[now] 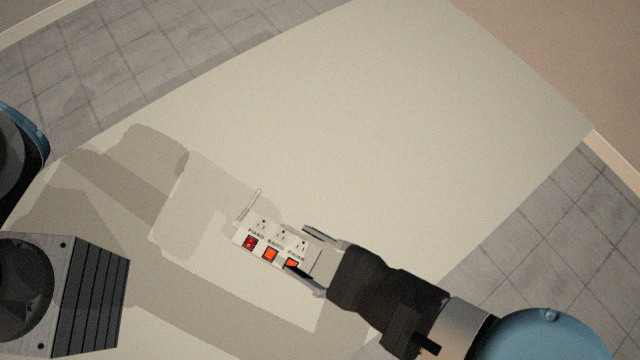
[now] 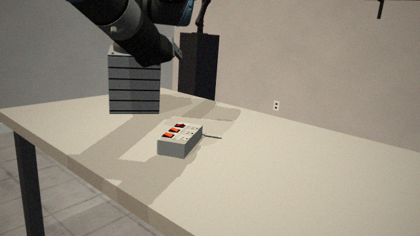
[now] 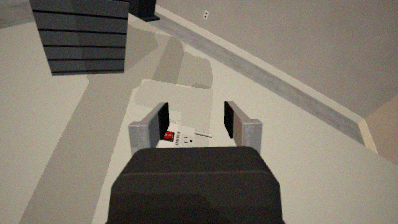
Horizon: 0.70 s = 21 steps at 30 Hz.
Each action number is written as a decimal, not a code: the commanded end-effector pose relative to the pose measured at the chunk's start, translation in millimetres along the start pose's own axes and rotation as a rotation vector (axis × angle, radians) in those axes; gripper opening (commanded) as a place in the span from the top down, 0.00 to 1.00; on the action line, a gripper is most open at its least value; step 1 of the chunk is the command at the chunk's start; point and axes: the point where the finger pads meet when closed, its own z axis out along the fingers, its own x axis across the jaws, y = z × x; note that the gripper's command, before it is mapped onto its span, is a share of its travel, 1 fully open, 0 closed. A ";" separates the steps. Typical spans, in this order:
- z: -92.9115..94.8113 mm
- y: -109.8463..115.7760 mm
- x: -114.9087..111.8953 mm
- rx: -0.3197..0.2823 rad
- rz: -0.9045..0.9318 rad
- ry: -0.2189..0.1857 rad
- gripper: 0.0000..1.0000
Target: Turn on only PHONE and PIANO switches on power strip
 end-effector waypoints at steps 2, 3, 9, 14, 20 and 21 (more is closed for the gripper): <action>15.4 3.9 -5.3 -0.129 0.149 0.080 0.00; 18.3 4.7 -6.2 -0.149 0.175 0.096 0.00; 29.9 7.8 -10.1 -0.230 0.284 0.159 0.00; 38.7 10.1 -13.0 -0.292 0.366 0.207 0.00; 50.6 13.2 -16.9 -0.375 0.477 0.271 0.00; 53.6 14.2 -18.0 -0.396 0.505 0.287 0.00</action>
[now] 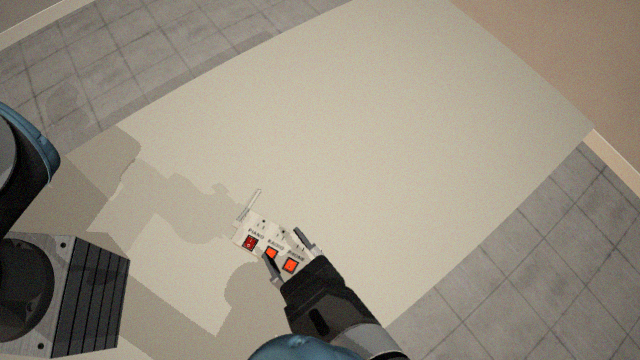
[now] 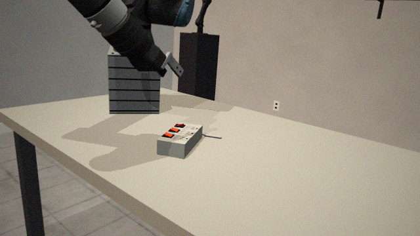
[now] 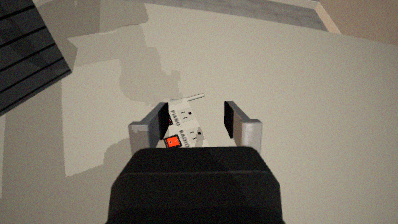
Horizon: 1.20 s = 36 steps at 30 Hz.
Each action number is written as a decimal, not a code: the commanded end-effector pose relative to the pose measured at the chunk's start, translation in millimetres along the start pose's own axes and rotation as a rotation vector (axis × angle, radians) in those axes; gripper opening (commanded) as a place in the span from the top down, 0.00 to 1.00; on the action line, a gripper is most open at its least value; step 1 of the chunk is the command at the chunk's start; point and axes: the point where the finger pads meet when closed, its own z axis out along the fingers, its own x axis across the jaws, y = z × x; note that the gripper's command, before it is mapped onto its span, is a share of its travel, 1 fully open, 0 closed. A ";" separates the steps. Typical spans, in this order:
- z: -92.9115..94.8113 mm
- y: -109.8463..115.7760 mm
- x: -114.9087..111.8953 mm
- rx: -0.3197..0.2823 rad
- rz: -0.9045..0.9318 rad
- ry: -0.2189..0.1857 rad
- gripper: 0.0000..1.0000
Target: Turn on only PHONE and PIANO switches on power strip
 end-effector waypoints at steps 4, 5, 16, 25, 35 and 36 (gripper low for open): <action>14.8 2.4 -7.4 -0.132 0.150 0.088 0.00; 14.8 2.4 -7.4 -0.132 0.150 0.088 0.00; 35.8 5.7 -17.4 -0.274 0.339 0.193 0.00; 49.3 7.8 -23.5 -0.364 0.459 0.261 0.00; 62.0 9.4 -29.8 -0.456 0.584 0.333 0.00; 64.0 9.7 -30.8 -0.469 0.602 0.344 0.00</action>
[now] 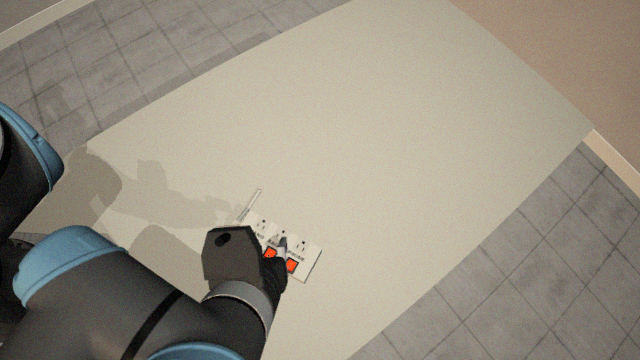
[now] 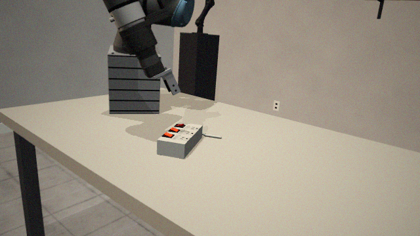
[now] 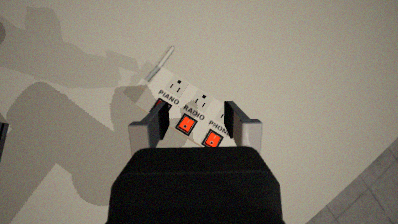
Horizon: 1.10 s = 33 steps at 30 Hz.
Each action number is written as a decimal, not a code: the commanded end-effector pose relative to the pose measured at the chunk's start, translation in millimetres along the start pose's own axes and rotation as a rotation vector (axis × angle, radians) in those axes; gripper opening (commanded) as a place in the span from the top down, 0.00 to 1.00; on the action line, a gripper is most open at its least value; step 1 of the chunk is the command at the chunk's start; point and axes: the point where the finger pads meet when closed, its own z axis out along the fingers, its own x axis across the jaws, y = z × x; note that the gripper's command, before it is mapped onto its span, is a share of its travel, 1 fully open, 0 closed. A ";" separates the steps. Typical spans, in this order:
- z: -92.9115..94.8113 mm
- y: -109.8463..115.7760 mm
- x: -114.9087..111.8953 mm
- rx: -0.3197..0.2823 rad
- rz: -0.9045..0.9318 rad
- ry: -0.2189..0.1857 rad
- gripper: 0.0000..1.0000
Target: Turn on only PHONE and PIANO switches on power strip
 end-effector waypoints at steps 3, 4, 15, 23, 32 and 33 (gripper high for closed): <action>8.7 1.3 -5.8 -0.077 0.089 0.057 0.00; 8.7 1.3 -5.8 -0.077 0.089 0.057 0.00; 20.6 2.5 -15.6 -0.175 0.222 0.131 0.00; 25.6 2.8 -20.3 -0.221 0.286 0.168 0.00; 31.3 3.5 -24.8 -0.266 0.347 0.201 0.00; 31.6 3.5 -25.1 -0.269 0.352 0.204 0.00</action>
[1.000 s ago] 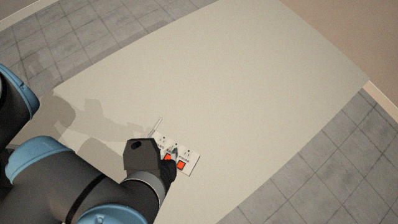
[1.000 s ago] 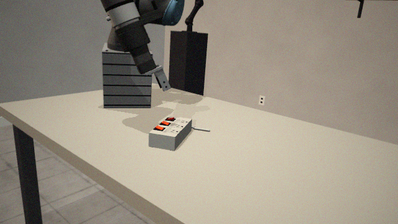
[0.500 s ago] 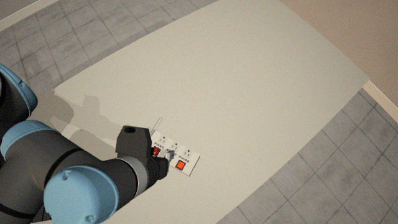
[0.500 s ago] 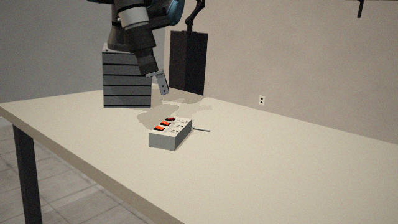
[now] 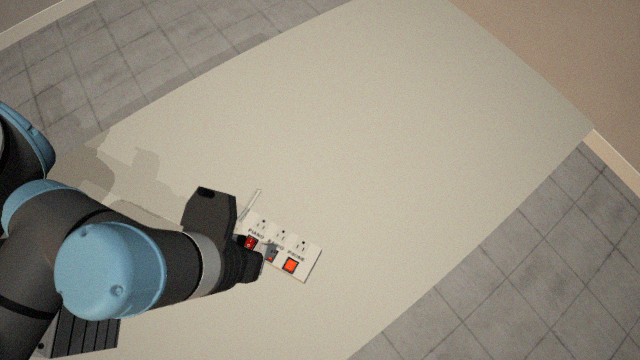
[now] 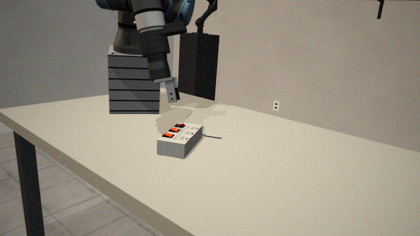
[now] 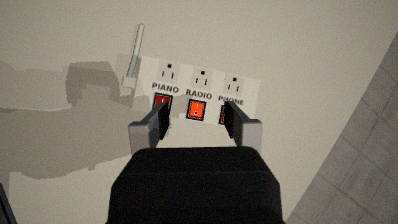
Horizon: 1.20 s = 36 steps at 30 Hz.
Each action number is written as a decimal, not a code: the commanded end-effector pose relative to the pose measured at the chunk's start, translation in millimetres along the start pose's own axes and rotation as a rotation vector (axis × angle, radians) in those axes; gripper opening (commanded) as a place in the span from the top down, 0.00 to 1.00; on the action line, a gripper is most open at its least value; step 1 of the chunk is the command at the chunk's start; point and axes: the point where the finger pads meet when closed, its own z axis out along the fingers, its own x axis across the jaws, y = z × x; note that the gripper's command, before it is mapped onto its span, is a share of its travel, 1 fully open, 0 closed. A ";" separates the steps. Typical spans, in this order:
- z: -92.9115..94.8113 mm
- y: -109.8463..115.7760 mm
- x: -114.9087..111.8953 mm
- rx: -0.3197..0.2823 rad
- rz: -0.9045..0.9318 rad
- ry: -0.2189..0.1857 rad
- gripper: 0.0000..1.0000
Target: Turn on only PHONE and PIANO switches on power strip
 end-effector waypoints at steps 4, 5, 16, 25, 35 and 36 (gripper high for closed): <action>3.1 0.4 -2.8 -0.032 0.040 0.030 0.00; 3.1 0.4 -2.8 -0.032 0.040 0.030 0.00; 3.7 0.6 -3.9 -0.042 0.056 0.040 0.00; 3.7 0.6 -4.0 -0.042 0.056 0.040 0.00; 3.7 0.6 -4.0 -0.042 0.056 0.040 0.00; 3.7 0.6 -4.0 -0.042 0.056 0.040 0.00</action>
